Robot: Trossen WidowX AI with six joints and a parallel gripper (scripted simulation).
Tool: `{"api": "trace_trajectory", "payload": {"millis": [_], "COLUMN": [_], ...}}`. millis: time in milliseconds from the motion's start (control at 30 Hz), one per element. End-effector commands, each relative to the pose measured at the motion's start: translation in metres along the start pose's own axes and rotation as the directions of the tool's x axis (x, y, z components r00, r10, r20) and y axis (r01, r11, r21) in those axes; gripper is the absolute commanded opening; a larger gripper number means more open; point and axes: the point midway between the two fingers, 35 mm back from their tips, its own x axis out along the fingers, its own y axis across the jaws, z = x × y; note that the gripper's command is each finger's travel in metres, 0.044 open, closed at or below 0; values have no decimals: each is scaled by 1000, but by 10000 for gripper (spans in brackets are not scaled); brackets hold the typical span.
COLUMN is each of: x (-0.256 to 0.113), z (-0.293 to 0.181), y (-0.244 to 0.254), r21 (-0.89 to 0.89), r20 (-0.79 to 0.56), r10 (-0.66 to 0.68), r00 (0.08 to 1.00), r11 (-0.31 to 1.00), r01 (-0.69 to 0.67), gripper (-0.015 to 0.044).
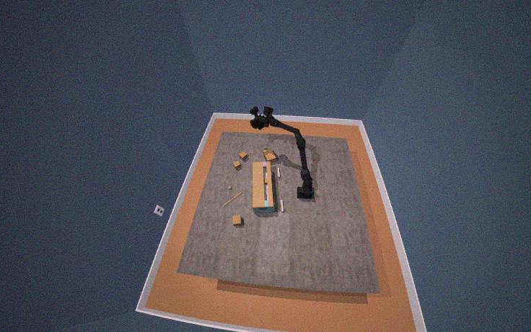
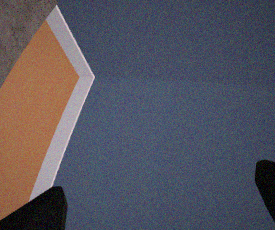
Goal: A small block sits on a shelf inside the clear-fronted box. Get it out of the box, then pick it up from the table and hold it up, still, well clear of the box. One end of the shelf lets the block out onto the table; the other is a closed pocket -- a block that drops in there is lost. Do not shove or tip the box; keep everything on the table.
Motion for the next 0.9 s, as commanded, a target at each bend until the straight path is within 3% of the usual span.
{"api": "trace_trajectory", "payload": {"millis": [0,200,333,600,867], "x": [0,-17,-33,-76,-126], "z": [3,93,135,206,257], "y": [1,31,48,81,113], "r21": [13,369,504,667,748], "r20": [7,212,302,431,497], "r10": [4,141,215,358,490], "r00": [1000,967,929,828,716], "r11": [1000,904,791,492,176], "r01": [-4,-213,-347,-560,-640], "gripper": [400,400,400,400,400]}}
